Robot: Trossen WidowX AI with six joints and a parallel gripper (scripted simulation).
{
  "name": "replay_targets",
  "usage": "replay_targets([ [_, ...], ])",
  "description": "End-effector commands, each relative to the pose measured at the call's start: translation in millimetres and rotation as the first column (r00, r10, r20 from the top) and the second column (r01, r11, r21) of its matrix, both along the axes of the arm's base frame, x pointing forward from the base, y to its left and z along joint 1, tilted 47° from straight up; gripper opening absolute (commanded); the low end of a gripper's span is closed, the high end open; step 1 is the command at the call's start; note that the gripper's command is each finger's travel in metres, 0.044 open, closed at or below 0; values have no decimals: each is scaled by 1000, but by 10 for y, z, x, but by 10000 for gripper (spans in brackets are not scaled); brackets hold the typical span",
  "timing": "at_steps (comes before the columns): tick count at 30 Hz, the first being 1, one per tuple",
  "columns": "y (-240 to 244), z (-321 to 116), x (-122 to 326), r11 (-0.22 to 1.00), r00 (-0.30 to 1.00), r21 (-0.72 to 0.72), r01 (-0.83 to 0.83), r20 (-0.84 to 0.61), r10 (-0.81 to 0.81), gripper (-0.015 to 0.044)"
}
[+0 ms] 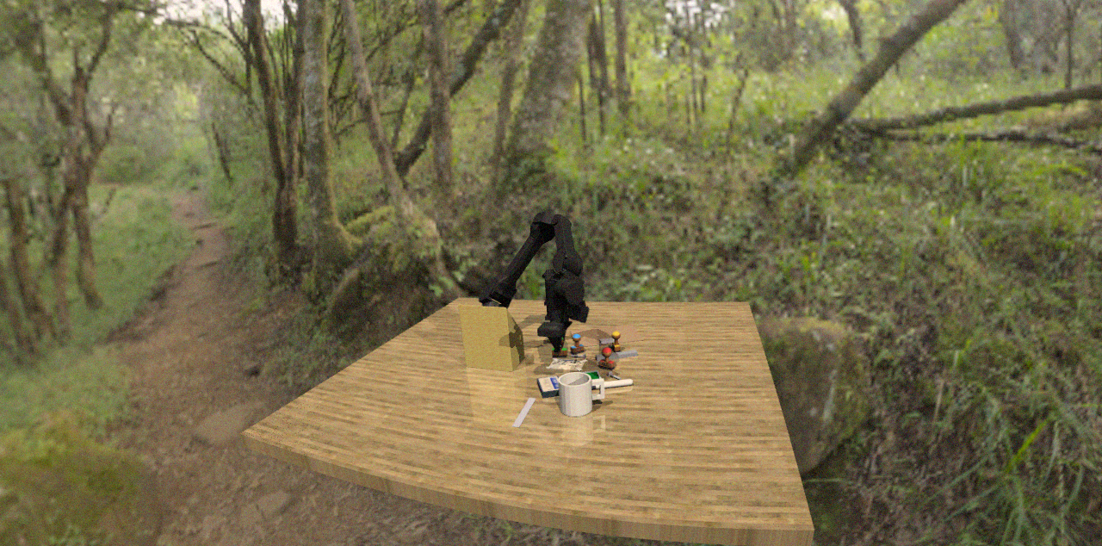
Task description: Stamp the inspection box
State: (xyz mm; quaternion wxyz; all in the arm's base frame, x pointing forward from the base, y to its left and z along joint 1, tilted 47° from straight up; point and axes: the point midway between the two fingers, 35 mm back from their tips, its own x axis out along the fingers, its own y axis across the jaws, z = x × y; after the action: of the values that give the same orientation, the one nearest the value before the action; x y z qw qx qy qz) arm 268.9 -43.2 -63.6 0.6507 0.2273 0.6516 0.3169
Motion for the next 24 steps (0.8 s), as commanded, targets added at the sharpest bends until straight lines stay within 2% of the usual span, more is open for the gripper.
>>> replay_targets([
  [1, -1, 1, 148, 1000, 1000, 2, 5, -3, -5, 0],
  [14, 56, 4, 655, 1000, 1000, 6, 5, 1, -5, 0],
  [24, 92, -26, 681, 1000, 1000, 6, 4, 1, -4, 0],
])
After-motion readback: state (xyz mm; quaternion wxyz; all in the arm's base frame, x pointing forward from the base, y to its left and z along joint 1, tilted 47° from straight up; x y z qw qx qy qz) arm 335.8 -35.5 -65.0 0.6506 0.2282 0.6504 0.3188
